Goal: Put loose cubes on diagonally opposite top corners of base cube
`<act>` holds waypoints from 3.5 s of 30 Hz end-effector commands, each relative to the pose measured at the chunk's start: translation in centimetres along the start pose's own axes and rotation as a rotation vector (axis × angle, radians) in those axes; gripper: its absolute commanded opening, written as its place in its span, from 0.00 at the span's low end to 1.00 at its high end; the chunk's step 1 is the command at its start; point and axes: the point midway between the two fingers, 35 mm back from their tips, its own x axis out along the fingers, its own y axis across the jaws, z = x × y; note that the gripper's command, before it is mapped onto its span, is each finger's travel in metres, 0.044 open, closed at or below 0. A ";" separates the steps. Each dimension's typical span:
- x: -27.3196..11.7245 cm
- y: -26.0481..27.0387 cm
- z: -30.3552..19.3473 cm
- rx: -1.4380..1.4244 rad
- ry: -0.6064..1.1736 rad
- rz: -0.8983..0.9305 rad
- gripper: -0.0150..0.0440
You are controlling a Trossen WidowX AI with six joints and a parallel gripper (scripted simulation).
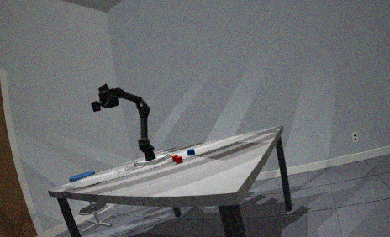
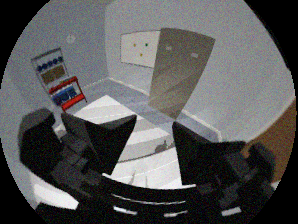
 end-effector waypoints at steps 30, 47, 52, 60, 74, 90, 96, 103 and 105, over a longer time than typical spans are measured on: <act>5.9 25.6 -15.5 0.096 0.738 0.411 0.70; -0.5 33.7 -25.4 -0.158 1.051 0.368 0.70; -2.8 34.8 -28.1 -0.263 1.104 0.329 0.70; -4.0 35.1 -29.4 -0.319 1.123 0.306 0.70; -1.5 35.6 -35.1 -0.319 1.123 0.306 0.70; -0.5 35.8 -37.5 -0.319 1.123 0.306 0.70; -0.1 35.9 -38.4 -0.319 1.123 0.306 0.70; 0.3 35.9 -39.4 -0.319 1.123 0.306 0.70; 0.4 35.9 -39.5 -0.319 1.123 0.306 0.70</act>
